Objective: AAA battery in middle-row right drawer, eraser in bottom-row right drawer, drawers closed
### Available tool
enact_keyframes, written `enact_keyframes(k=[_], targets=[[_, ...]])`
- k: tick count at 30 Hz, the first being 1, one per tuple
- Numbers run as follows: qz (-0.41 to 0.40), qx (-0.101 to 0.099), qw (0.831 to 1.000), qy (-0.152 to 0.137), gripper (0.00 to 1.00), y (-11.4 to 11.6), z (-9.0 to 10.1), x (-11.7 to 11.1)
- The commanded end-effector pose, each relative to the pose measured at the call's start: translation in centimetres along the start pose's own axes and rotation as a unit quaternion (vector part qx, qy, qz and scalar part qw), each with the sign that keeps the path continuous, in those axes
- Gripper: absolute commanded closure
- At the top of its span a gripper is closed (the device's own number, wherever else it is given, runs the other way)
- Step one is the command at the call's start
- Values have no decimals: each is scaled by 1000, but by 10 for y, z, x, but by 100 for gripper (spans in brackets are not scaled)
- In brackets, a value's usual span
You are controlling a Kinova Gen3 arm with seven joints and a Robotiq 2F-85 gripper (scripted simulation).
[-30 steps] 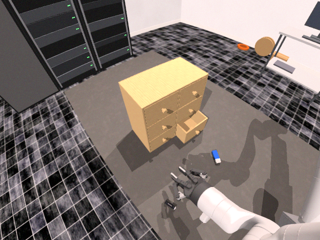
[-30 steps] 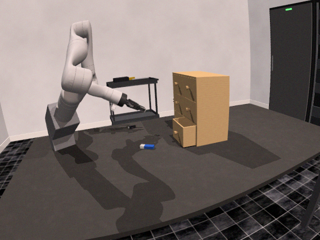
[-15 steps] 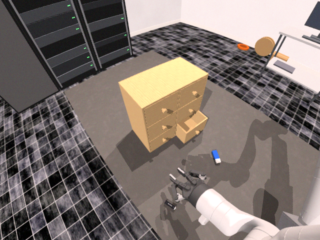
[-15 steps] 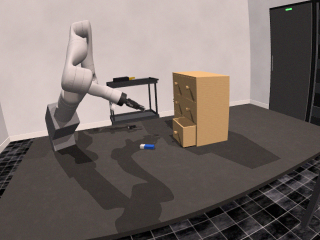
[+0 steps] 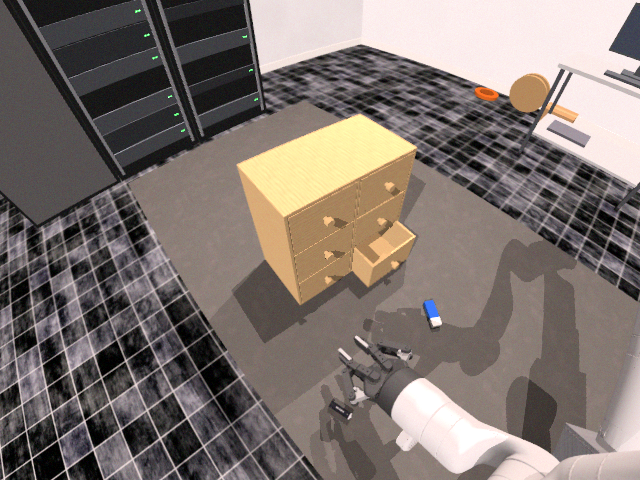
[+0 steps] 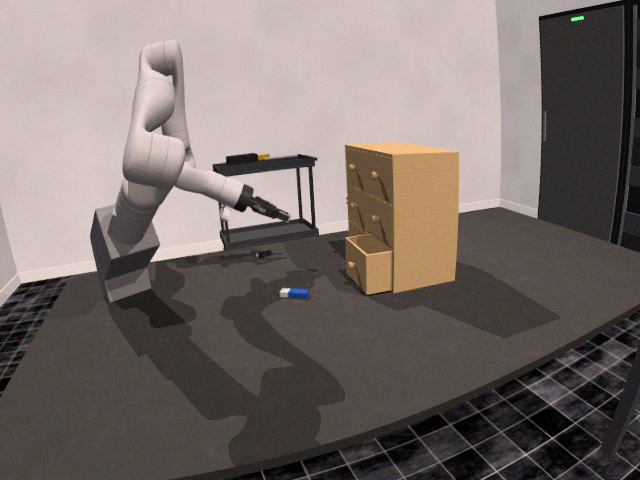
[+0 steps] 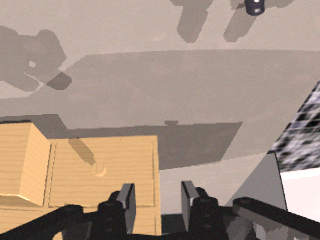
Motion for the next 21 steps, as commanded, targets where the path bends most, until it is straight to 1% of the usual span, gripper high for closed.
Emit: enact_keyframes(k=[1, 11, 21], targets=[[0, 0, 1000, -2, 67, 2, 2, 3], [0, 0, 1000, 0, 67, 1, 2, 3], [2, 0, 1000, 12, 67, -1, 5, 5]])
Point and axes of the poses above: the point where the finger pads meet when closed, its own z axis back along the fingers, its own y axis across the jaws, x = y × z, the point moved 7 cm from there along z, back along the fingers, and after that the axes turned 4 degrees about z, right-handed, at the moved point
